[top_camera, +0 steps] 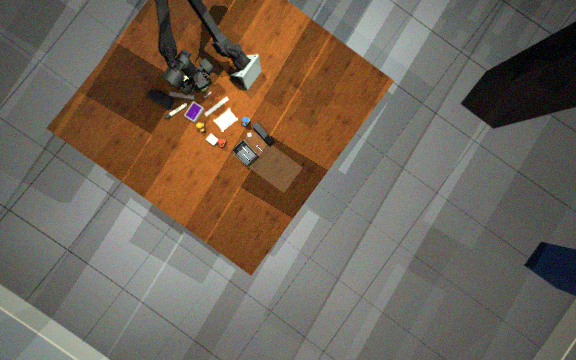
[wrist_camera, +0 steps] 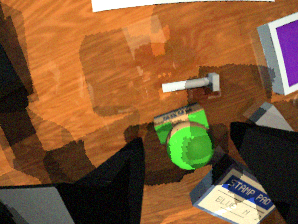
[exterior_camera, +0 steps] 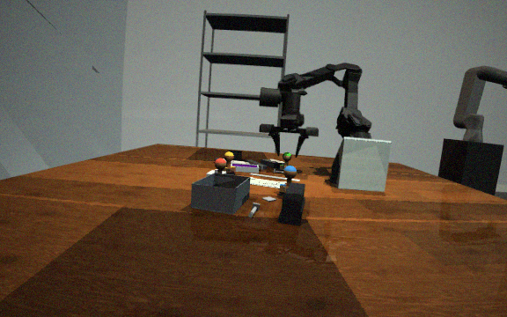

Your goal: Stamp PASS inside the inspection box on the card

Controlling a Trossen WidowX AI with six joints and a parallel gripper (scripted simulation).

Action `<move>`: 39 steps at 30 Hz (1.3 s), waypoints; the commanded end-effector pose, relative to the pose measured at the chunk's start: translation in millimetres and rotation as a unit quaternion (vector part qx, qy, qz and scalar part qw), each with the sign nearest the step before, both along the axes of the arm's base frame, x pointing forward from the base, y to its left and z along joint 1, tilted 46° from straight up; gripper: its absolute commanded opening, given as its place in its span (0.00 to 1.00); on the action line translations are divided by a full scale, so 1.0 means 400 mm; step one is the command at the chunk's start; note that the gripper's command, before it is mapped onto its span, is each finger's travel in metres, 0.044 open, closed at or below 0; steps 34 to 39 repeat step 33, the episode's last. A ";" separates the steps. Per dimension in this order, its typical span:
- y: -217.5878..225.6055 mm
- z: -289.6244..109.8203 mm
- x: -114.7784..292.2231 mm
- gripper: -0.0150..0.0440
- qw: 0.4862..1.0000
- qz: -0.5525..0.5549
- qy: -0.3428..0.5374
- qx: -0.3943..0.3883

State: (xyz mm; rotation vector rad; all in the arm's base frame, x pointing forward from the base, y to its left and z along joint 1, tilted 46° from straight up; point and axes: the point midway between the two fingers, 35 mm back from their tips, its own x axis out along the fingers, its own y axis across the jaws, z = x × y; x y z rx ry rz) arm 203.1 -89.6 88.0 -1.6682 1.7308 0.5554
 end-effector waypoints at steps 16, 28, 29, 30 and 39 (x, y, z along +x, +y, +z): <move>0.157 0.165 -0.017 0.71 1.000 0.002 -0.004 -0.006; 0.156 0.165 -0.016 0.71 1.000 0.004 -0.004 -0.009; 0.156 0.165 -0.016 0.71 1.000 0.004 -0.004 -0.009; 0.156 0.165 -0.016 0.71 1.000 0.004 -0.004 -0.009; 0.156 0.165 -0.016 0.71 1.000 0.004 -0.004 -0.009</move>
